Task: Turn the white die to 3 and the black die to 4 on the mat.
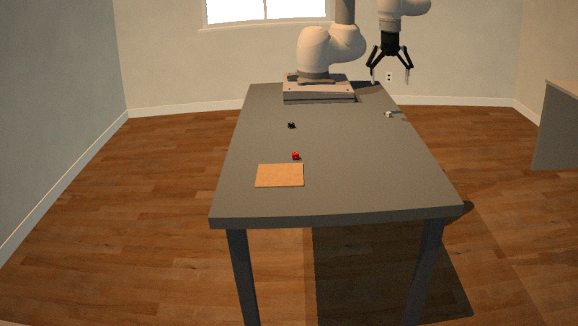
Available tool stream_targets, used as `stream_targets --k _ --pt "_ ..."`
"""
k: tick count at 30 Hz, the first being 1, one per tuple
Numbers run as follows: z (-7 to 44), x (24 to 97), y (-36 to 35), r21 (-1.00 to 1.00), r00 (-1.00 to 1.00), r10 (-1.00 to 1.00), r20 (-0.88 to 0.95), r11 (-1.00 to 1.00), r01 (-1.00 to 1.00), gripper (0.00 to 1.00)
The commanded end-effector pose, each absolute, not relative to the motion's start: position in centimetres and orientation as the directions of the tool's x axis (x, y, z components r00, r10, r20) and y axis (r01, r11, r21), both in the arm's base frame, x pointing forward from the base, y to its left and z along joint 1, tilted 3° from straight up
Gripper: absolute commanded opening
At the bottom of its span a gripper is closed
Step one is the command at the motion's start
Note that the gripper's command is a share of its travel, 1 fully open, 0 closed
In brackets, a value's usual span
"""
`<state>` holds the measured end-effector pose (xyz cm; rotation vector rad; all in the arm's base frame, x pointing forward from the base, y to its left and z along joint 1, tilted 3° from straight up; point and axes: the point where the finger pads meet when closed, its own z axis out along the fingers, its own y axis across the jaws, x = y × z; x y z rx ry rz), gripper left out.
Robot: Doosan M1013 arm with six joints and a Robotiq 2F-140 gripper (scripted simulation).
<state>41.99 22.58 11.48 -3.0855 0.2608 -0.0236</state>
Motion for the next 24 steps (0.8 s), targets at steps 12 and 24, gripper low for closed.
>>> stream_targets --k 12,24 --pt "11.78 42.34 22.41 -0.044 0.985 -0.172 0.018 -0.984 -0.171 1.00" --pt "11.21 41.72 22.67 -0.034 0.982 0.185 0.032 -0.982 0.186 1.00"
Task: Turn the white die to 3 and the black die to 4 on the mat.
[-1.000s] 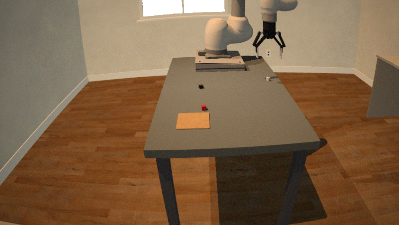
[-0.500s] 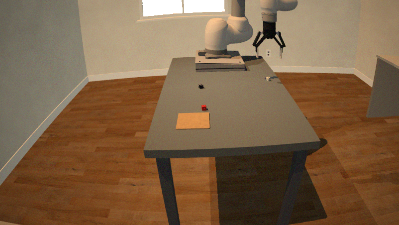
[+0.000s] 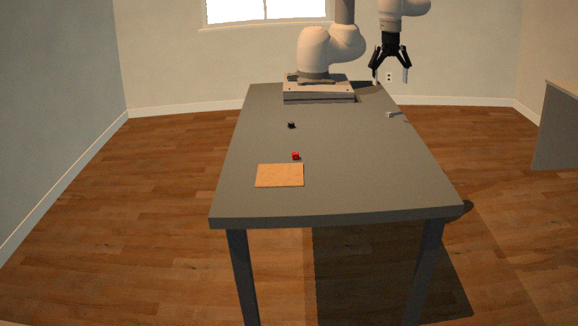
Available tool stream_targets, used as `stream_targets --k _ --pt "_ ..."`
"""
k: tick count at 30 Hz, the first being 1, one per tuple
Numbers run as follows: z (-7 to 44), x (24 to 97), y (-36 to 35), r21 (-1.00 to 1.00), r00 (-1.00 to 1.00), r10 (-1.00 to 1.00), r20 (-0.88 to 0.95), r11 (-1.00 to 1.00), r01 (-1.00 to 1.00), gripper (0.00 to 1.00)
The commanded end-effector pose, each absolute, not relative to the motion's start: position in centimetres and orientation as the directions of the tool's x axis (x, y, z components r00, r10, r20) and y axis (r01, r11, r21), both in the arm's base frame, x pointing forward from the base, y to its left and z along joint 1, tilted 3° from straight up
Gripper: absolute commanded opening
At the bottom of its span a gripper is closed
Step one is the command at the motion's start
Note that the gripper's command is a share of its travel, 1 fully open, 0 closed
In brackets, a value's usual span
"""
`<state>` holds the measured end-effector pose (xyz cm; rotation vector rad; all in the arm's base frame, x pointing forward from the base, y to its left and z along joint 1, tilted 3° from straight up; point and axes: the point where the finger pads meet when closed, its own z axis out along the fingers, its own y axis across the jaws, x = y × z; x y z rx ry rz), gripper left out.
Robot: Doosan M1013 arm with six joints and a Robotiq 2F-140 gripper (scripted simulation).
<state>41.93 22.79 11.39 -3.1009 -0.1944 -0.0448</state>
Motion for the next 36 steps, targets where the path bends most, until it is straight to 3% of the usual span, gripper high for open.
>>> stream_targets --k 1,5,27,36 --pt "11.1 41.6 22.7 -0.031 0.960 0.279 0.035 -0.959 0.280 1.00" --pt "10.8 41.3 22.8 -0.025 0.905 0.423 0.040 -0.905 0.424 1.00" --pt "10.8 41.3 22.8 -0.024 0.897 0.441 0.040 -0.897 0.442 1.00" --pt "9.9 41.4 22.8 -0.009 0.690 0.722 0.046 -0.690 0.723 1.00"
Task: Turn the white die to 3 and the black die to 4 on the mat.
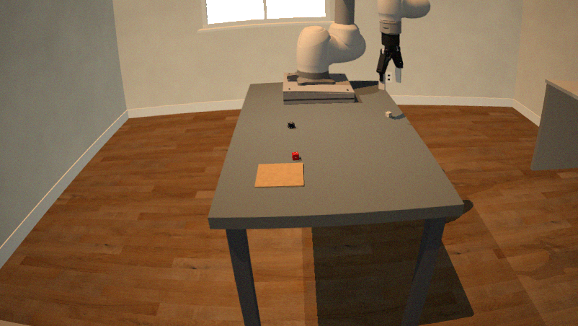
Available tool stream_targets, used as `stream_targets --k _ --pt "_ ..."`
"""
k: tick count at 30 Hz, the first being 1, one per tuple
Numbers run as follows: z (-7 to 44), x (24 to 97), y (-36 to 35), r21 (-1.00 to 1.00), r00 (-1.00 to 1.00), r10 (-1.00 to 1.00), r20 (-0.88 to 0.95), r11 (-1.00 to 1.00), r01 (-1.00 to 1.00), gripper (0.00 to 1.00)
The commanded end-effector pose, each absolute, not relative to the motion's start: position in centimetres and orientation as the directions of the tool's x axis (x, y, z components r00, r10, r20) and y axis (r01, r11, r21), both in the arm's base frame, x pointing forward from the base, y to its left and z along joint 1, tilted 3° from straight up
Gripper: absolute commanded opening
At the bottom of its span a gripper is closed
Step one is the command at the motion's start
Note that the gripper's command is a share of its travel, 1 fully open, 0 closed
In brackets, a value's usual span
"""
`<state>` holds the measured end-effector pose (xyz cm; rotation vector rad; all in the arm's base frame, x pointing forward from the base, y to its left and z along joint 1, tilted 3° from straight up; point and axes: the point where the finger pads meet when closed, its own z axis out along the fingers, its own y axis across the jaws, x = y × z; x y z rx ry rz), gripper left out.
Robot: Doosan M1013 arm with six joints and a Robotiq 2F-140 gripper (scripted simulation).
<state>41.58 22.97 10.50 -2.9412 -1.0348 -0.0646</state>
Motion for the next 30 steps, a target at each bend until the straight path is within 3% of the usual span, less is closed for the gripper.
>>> stream_targets --k 1,13,15,30 --pt "9.9 41.4 22.8 -0.008 0.675 0.736 0.046 -0.676 0.737 1.00" --pt "8.7 41.5 22.7 0.015 0.236 0.971 0.045 -0.237 0.971 1.00" --pt "8.7 41.5 22.7 0.015 0.236 0.971 0.045 -0.237 0.971 1.00" --pt "7.1 41.5 22.6 0.039 -0.394 0.919 0.027 0.393 0.919 1.00"
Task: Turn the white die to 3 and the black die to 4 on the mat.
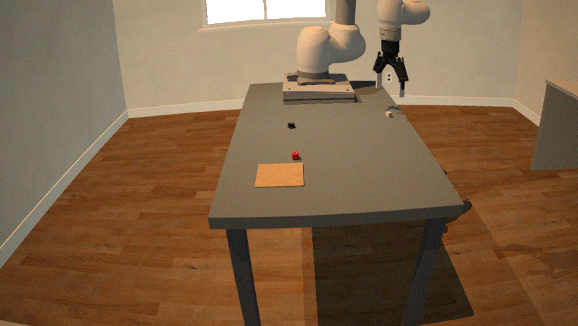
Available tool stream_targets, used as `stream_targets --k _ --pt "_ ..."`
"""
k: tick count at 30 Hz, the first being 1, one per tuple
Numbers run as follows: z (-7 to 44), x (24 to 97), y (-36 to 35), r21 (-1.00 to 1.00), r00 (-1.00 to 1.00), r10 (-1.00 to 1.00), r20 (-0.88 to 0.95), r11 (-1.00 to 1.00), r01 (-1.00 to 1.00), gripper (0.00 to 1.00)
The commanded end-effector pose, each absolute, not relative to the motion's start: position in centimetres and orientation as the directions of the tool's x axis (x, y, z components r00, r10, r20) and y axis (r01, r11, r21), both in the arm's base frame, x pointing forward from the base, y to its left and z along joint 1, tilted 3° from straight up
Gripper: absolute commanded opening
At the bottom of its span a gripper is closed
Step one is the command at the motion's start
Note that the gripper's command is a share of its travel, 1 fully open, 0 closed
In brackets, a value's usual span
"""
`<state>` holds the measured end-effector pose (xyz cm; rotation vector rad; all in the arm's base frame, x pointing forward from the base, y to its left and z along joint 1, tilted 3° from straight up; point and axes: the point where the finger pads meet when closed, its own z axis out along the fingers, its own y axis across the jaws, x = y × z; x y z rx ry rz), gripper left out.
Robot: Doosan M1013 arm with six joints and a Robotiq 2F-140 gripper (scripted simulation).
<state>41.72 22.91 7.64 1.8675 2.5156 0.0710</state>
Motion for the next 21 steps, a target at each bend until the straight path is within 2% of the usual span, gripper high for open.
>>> stream_targets --k 1,6,7,21 --pt "7.12 41.55 22.60 0.039 -0.394 0.919 0.027 0.393 0.919 1.00" --pt "7.03 41.55 22.60 0.040 -0.428 0.904 0.025 0.426 0.904 1.00" --pt "7.03 41.55 22.60 0.040 -0.428 0.904 0.025 0.426 0.904 0.29" --pt "7.03 41.55 22.60 0.040 -0.428 0.904 0.025 0.426 0.904 0.29"
